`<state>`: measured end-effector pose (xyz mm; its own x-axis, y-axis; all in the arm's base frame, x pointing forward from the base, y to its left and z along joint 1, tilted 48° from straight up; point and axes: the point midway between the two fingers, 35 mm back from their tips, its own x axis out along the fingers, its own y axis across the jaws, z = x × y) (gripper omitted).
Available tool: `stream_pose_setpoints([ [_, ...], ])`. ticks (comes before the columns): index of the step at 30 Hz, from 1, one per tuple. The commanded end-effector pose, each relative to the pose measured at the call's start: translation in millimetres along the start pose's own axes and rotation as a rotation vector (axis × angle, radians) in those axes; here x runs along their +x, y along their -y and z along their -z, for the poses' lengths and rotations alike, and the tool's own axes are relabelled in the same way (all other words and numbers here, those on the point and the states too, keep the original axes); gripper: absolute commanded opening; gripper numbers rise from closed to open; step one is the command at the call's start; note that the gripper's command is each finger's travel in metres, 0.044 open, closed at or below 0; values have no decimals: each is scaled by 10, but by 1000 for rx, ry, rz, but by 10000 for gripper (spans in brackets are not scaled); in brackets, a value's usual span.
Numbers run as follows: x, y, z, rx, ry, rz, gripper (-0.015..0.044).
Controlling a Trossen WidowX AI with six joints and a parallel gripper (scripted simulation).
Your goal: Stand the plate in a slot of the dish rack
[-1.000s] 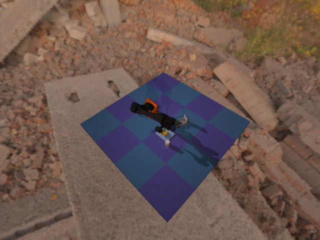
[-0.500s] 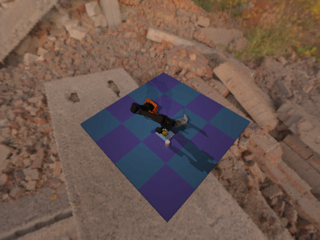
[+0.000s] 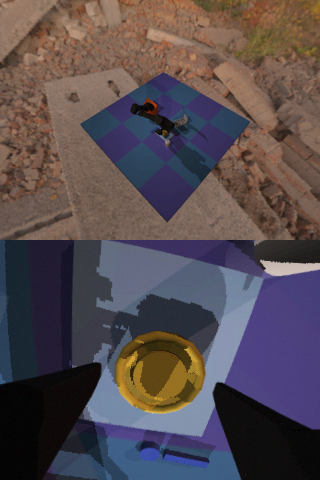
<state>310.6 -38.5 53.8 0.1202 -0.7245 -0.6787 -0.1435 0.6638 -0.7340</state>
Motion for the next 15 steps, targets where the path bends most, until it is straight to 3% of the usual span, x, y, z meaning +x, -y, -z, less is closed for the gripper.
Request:
stream_pose_setpoints([
  [1,76,3,9,-5,-1,4,400],
  [10,193,8,22,-5,-2,6,400],
  [15,193,8,22,-5,-2,6,371],
])
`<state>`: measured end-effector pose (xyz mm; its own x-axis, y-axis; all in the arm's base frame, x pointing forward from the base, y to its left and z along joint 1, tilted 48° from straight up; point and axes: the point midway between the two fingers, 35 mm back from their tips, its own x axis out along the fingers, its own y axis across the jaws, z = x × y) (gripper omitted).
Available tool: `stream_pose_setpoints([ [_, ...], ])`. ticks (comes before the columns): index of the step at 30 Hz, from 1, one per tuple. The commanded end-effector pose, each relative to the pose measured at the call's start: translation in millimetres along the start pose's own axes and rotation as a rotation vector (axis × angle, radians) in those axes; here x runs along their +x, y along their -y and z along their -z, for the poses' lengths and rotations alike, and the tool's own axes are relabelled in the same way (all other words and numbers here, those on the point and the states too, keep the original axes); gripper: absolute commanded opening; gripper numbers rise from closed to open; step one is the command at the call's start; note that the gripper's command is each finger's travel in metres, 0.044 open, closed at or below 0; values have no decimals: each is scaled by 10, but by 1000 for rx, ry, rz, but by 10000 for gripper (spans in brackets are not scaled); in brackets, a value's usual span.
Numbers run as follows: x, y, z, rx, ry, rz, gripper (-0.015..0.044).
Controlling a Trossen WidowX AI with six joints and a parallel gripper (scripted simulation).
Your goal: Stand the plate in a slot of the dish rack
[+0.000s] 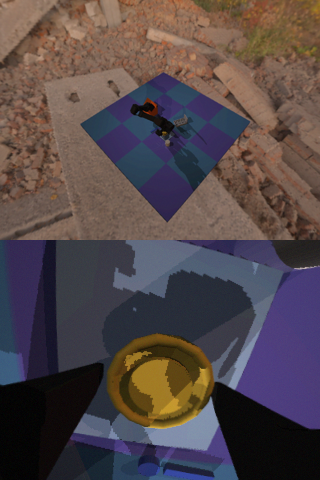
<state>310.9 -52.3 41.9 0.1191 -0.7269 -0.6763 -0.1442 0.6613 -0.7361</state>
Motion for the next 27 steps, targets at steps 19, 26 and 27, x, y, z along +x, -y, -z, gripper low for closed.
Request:
stream_pose_setpoints([
  [19,-19,0,-9,-4,1,2,212],
  [26,-359,-31,-95,-9,14,-11,29],
  [27,-411,-35,-104,-10,15,-12,2],
])
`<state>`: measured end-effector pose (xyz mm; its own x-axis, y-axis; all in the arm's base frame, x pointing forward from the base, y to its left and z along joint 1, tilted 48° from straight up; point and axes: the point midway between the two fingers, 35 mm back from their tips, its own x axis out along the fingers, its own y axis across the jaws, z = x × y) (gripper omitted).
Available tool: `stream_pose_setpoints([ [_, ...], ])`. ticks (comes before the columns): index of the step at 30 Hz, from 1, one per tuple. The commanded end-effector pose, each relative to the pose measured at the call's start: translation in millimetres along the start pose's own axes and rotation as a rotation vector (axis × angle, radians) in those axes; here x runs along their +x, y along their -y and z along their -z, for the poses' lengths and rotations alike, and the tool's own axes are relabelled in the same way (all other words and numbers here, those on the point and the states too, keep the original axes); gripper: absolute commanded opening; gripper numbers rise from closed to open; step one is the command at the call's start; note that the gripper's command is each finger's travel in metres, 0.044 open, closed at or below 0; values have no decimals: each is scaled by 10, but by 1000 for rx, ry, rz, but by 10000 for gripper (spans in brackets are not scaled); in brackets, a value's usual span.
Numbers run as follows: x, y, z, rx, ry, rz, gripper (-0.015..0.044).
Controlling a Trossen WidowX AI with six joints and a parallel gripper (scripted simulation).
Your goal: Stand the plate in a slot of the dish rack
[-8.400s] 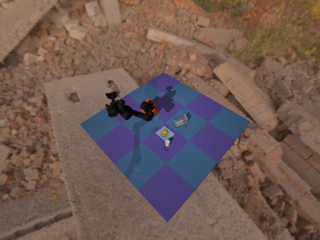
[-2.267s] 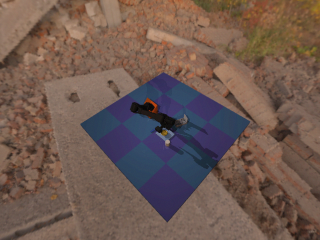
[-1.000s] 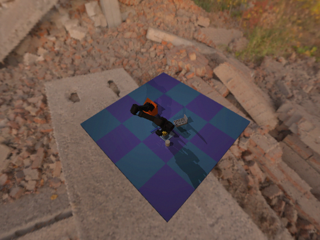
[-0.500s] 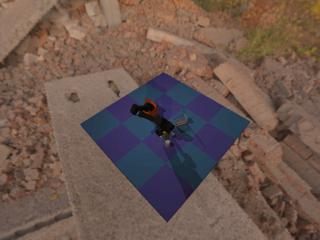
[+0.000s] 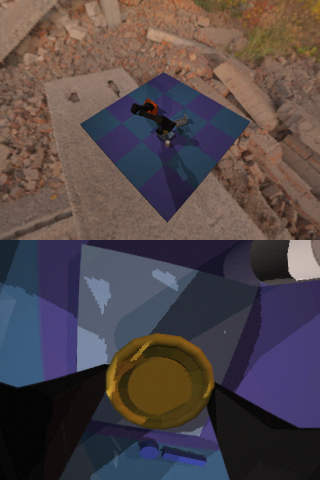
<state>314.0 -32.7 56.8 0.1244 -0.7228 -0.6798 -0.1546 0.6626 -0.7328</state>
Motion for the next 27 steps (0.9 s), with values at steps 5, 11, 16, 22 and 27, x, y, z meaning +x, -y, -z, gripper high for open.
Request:
stream_pose_setpoints([
  [5,-410,-34,-82,-3,15,-13,0],
  [11,-696,-45,-104,-7,21,-16,0],
  [16,-905,-52,-120,-9,24,-15,0],
  [22,-1150,-55,-126,-12,28,-13,0],
  [27,-1341,-55,-127,-13,31,-9,0],
])
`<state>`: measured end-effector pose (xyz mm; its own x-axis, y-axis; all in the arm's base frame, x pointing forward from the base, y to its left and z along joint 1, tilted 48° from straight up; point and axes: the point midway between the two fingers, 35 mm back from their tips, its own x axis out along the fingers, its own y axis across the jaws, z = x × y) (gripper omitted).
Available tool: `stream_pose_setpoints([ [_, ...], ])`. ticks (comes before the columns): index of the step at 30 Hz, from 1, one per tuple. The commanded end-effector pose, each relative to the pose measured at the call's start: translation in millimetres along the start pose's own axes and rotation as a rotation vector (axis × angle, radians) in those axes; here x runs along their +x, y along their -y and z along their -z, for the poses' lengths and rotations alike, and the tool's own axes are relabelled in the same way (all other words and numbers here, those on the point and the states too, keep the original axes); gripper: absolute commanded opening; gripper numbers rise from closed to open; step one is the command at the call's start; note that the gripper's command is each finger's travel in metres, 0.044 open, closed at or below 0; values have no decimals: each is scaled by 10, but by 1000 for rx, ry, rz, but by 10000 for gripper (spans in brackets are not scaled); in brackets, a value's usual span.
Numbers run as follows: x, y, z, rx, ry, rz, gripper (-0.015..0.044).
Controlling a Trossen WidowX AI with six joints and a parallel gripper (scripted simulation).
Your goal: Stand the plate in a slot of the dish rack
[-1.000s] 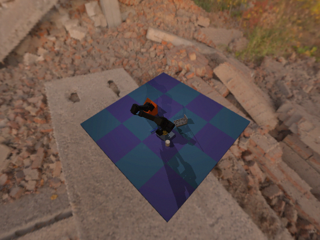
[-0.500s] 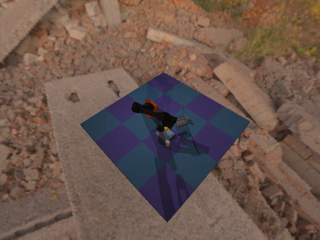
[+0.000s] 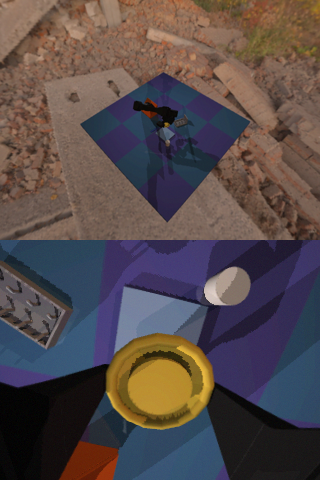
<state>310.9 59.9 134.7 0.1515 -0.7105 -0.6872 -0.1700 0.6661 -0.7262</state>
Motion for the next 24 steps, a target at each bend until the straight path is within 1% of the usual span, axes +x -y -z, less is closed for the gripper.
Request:
stream_pose_setpoints([
  [1,-176,-8,-3,1,2,1,0],
  [3,-244,-8,-1,1,3,3,0],
  [8,-268,-64,-5,22,2,2,0],
  [20,-263,-1088,211,409,-31,8,0],
  [24,-257,-1204,259,458,-34,14,0],
])
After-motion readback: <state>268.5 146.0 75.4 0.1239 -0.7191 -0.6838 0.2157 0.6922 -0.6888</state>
